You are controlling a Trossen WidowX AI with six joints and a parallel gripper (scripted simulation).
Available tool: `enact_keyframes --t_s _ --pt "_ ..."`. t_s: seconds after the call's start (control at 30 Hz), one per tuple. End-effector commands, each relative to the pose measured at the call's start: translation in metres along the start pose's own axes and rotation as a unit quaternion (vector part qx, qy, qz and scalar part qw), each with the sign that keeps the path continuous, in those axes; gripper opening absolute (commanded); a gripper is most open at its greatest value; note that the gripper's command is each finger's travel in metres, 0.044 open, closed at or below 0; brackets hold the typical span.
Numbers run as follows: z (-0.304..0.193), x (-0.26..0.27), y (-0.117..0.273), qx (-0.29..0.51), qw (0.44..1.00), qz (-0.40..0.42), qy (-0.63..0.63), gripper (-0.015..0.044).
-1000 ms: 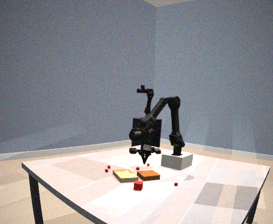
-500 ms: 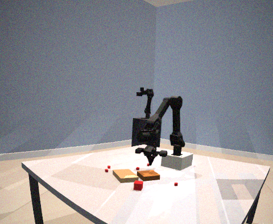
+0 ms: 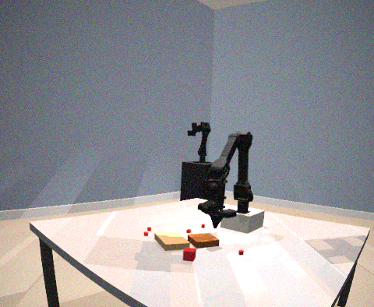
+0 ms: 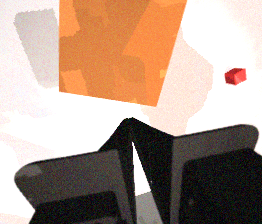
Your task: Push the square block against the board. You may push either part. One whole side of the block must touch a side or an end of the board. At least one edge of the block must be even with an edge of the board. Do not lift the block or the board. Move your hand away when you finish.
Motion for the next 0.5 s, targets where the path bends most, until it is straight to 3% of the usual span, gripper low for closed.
enact_keyframes --t_s 0.0,0.17,0.37,0.47 --pt "-0.006 0.009 0.001 -0.002 0.998 0.003 -0.066 0.0" --pt "-0.014 0.02 0.0 -0.001 0.989 0.003 -0.149 0.0" --pt "-0.015 0.021 0.0 -0.001 0.987 0.003 -0.161 0.0" --pt "-0.014 0.022 -0.021 -0.001 0.987 0.003 -0.161 0.0"
Point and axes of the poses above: the point midway between the two fingers, 35 mm back from their tips, its own y axis back along the fingers, its own x axis across the jaws, z = x × y, the point moved 2 cm from there along y, back along the fingers, and after that the axes turned 5 degrees about -y, right-handed, at the moved point
